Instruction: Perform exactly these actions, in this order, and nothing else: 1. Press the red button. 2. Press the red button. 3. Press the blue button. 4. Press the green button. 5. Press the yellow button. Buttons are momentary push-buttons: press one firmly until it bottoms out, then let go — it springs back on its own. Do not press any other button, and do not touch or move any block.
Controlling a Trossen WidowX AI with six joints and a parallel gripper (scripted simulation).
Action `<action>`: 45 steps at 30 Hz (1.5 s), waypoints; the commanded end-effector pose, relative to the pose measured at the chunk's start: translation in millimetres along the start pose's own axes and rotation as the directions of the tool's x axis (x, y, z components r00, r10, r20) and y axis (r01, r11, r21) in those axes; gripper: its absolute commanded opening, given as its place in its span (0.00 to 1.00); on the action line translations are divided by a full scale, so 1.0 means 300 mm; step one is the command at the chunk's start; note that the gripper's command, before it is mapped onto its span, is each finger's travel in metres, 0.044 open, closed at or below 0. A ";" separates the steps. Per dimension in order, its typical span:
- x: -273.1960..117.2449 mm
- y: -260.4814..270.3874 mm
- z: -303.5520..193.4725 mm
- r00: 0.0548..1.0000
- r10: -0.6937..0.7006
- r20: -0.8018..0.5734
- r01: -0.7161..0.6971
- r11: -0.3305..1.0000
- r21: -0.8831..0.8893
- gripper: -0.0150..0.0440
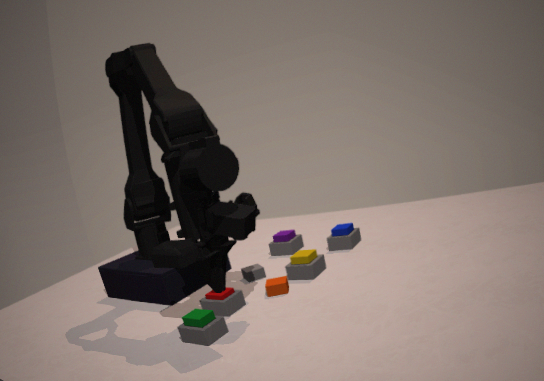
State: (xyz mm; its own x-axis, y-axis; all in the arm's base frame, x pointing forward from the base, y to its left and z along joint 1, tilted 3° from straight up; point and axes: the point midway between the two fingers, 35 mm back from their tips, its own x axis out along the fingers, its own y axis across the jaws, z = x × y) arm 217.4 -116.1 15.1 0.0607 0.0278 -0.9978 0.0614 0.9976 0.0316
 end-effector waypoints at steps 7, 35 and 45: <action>-0.106 0.003 -0.008 1.000 0.001 -0.010 -0.001 1.000 0.006 0.29; -0.330 0.519 0.288 1.000 0.013 -0.009 -0.013 0.999 -0.043 0.29; -0.327 0.935 0.278 1.000 0.025 -0.003 -0.025 1.000 0.006 0.29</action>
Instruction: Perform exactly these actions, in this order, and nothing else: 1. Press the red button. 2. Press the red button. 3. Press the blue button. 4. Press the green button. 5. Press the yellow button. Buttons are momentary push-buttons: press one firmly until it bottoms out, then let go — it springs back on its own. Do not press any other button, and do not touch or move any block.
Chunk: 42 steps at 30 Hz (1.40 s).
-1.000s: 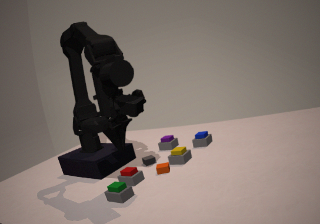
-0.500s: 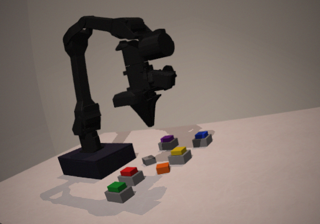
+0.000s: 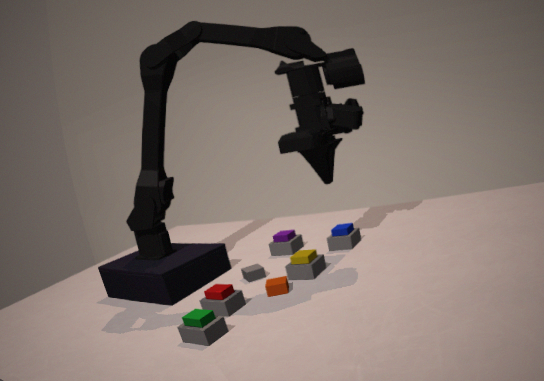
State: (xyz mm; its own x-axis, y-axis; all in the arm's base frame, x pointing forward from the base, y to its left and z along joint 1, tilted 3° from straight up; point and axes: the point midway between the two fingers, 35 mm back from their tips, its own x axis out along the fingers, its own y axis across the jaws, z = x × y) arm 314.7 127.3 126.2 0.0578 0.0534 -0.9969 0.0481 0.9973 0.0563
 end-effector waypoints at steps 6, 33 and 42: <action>0.011 0.102 -0.015 1.000 -0.001 0.001 0.000 1.000 0.018 0.29; 0.298 0.102 -0.016 1.000 0.000 0.001 0.000 1.000 0.018 0.29; 0.323 0.101 -0.017 1.000 0.000 0.001 0.000 1.000 0.018 0.29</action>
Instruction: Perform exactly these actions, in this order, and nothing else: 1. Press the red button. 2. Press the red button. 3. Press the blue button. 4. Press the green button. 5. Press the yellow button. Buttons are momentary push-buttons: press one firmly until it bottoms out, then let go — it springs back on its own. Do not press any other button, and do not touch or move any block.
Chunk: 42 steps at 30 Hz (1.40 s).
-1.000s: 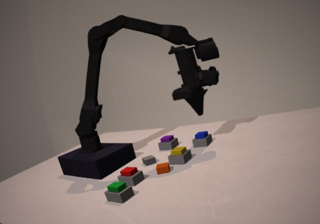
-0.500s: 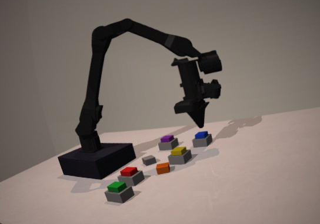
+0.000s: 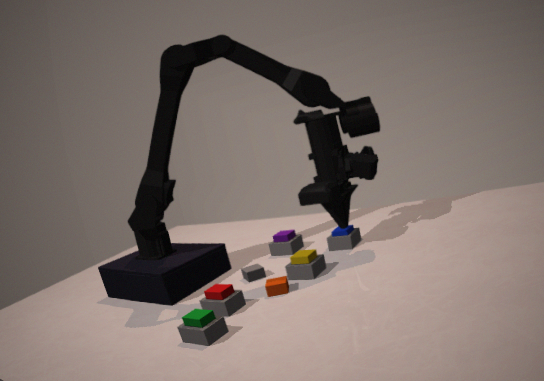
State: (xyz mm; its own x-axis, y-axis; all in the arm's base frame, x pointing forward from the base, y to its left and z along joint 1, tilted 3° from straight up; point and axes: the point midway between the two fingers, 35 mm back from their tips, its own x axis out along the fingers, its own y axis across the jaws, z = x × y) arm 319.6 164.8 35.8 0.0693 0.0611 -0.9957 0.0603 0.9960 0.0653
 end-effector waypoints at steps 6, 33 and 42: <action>0.014 -0.007 -0.010 1.000 -0.009 -0.010 0.009 1.000 0.006 0.29; -0.305 -0.004 -0.006 1.000 -0.009 -0.010 0.009 1.000 0.006 0.29; -0.306 -0.297 0.092 1.000 -0.022 -0.007 0.023 1.000 0.008 0.29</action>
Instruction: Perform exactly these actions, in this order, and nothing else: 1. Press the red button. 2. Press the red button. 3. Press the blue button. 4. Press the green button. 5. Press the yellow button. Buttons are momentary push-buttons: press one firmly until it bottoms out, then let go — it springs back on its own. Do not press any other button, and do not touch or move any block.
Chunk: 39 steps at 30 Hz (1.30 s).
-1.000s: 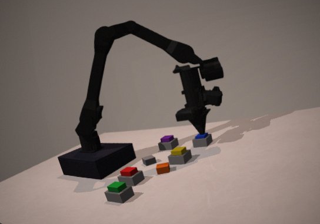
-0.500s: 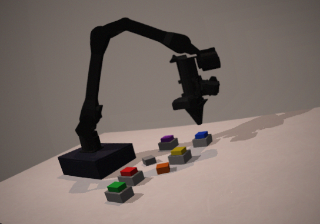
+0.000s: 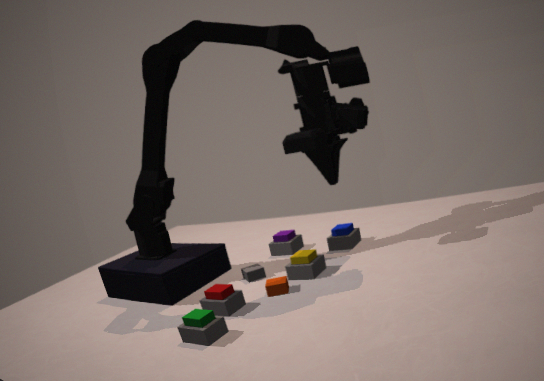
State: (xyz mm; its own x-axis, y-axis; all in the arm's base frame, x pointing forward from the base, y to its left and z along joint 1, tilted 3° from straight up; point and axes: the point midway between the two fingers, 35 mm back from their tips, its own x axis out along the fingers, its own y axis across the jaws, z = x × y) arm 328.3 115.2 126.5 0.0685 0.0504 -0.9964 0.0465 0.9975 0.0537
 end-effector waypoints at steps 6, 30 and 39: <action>0.001 -0.485 0.040 1.000 -0.024 -0.008 0.024 0.999 0.025 0.29; 0.116 -1.121 -0.259 0.999 -0.030 -0.015 0.030 0.999 0.019 0.29; 0.198 -1.120 -0.264 0.999 -0.029 -0.015 0.030 0.999 0.019 0.29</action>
State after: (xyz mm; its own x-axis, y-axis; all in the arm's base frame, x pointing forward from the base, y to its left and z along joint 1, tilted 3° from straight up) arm 237.2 -213.5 46.9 0.0472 0.0225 -0.9986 0.0684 0.9973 0.0257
